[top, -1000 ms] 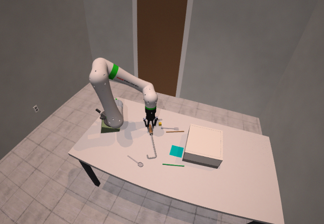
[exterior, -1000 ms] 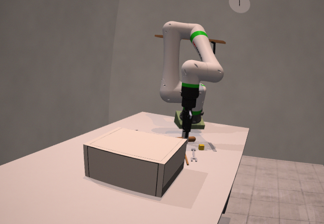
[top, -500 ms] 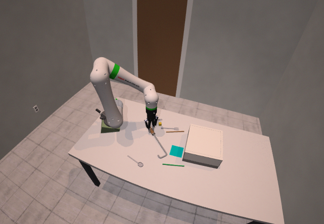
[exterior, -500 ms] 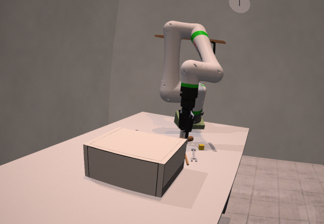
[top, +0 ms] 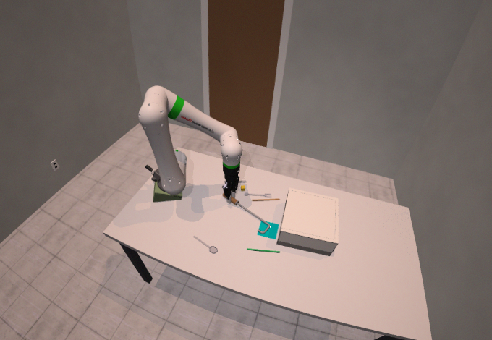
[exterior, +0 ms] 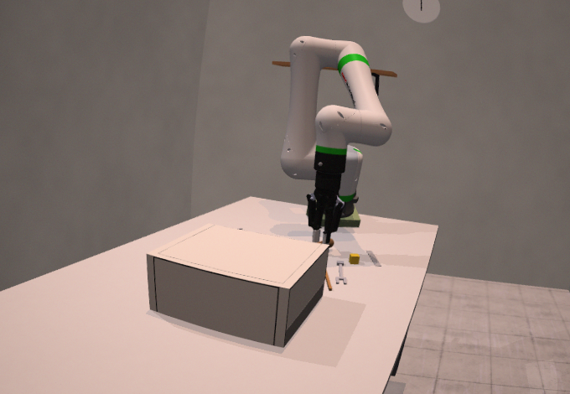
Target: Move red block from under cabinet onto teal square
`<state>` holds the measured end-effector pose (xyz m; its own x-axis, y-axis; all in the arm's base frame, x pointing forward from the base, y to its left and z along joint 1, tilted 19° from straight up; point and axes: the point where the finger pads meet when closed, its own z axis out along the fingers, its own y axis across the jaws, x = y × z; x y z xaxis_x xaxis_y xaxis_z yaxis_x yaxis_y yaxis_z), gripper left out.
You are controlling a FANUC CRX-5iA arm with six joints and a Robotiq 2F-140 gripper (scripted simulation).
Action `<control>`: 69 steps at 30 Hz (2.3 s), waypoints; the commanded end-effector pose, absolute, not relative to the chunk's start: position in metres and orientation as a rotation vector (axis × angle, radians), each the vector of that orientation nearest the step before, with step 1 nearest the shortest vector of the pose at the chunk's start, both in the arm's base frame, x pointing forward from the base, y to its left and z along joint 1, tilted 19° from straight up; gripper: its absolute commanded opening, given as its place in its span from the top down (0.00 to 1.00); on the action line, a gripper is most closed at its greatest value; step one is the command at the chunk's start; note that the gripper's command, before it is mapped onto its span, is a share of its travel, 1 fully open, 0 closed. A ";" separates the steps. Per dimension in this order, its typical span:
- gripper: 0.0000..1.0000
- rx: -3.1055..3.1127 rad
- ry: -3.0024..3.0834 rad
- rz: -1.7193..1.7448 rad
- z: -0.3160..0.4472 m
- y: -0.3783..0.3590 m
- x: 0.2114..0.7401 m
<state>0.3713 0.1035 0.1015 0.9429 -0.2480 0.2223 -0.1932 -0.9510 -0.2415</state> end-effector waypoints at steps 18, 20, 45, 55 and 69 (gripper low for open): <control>1.00 -2.925 -0.199 -0.413 0.104 0.099 0.382; 1.00 -2.925 -0.216 -0.415 0.104 0.099 0.382; 1.00 -2.926 -0.236 -0.417 0.104 0.099 0.383; 1.00 -2.926 -0.236 -0.417 0.104 0.099 0.383; 1.00 -2.926 -0.236 -0.417 0.104 0.099 0.383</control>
